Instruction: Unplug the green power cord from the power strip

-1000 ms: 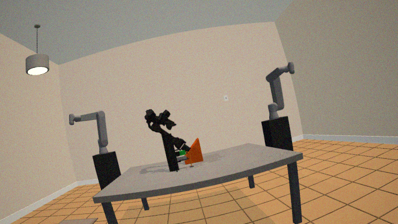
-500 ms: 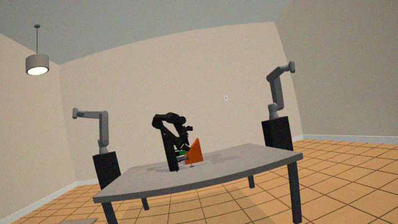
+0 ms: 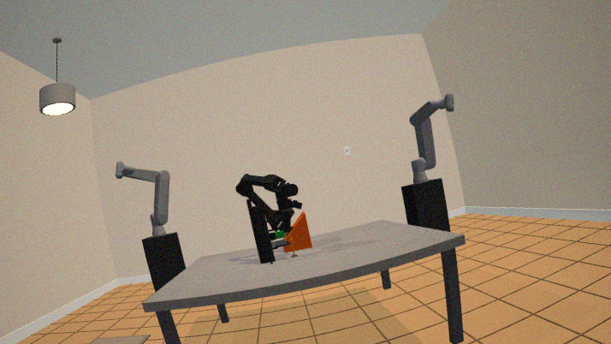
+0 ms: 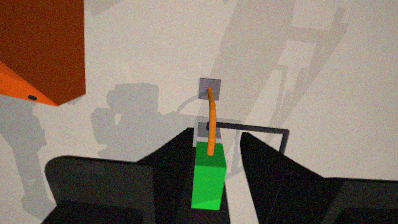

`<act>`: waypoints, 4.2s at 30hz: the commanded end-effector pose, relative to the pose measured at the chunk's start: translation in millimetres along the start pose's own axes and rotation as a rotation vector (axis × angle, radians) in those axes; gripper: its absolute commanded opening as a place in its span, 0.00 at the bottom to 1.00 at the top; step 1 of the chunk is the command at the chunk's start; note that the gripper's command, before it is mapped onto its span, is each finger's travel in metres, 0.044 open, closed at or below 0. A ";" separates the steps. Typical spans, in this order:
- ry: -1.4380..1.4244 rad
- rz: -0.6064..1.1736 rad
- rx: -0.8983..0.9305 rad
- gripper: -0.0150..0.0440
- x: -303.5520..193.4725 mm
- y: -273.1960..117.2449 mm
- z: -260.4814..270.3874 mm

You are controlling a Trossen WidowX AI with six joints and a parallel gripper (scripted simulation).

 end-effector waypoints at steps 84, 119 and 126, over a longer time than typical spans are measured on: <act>0.005 0.001 0.000 0.25 7.6 7.2 -0.2; 0.002 0.008 0.001 0.53 11.4 1.2 1.9; 0.002 0.008 0.001 0.53 2.1 1.1 0.6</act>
Point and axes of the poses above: the point midway between the two fingers, 35 mm back from their tips, its own y axis out along the fingers, its own z axis across the jaws, x = y × z, the point moved 5 cm from there along -y, back along the fingers, and after that the axes turned 7 degrees about y, right-handed, at the moved point
